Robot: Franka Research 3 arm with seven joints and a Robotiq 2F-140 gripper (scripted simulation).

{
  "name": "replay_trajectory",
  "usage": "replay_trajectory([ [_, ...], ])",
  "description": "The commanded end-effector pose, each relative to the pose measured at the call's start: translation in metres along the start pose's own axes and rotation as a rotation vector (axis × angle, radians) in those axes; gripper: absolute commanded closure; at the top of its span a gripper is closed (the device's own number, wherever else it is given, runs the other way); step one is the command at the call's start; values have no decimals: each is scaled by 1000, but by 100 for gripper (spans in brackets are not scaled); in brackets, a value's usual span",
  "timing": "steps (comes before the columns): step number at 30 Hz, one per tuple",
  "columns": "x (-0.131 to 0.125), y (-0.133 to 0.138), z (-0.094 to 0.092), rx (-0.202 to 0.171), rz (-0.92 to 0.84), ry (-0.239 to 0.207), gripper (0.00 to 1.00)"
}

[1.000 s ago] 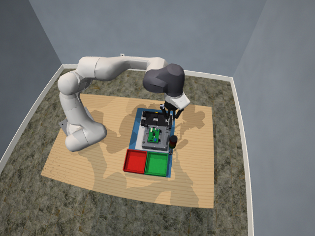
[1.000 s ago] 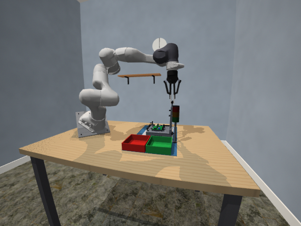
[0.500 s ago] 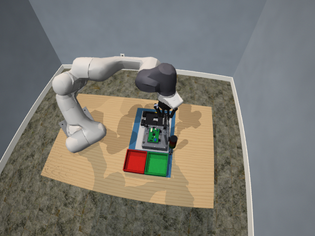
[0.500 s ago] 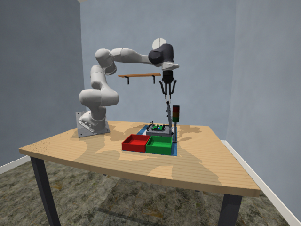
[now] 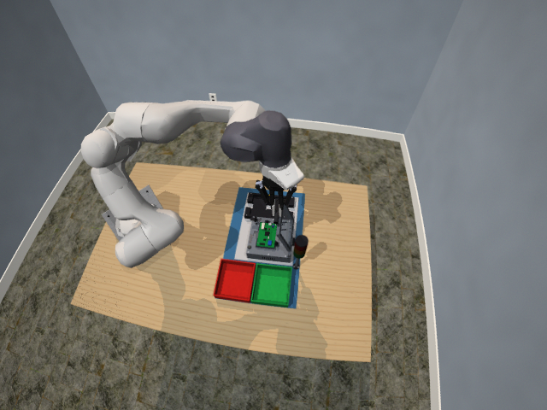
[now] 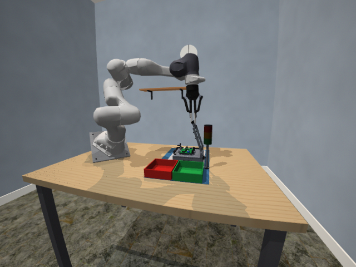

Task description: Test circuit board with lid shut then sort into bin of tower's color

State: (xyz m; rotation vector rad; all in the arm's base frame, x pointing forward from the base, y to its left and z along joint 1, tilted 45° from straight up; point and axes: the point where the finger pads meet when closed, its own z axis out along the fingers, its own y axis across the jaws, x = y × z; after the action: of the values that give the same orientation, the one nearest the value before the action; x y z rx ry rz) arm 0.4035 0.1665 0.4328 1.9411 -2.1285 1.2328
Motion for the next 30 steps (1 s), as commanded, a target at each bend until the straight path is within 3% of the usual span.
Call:
replay_trajectory([
  [1, -1, 18, 12, -35, 7, -2, 100],
  [15, -1, 50, 29, -35, 7, -2, 100],
  [30, -1, 84, 60, -35, 7, -2, 100],
])
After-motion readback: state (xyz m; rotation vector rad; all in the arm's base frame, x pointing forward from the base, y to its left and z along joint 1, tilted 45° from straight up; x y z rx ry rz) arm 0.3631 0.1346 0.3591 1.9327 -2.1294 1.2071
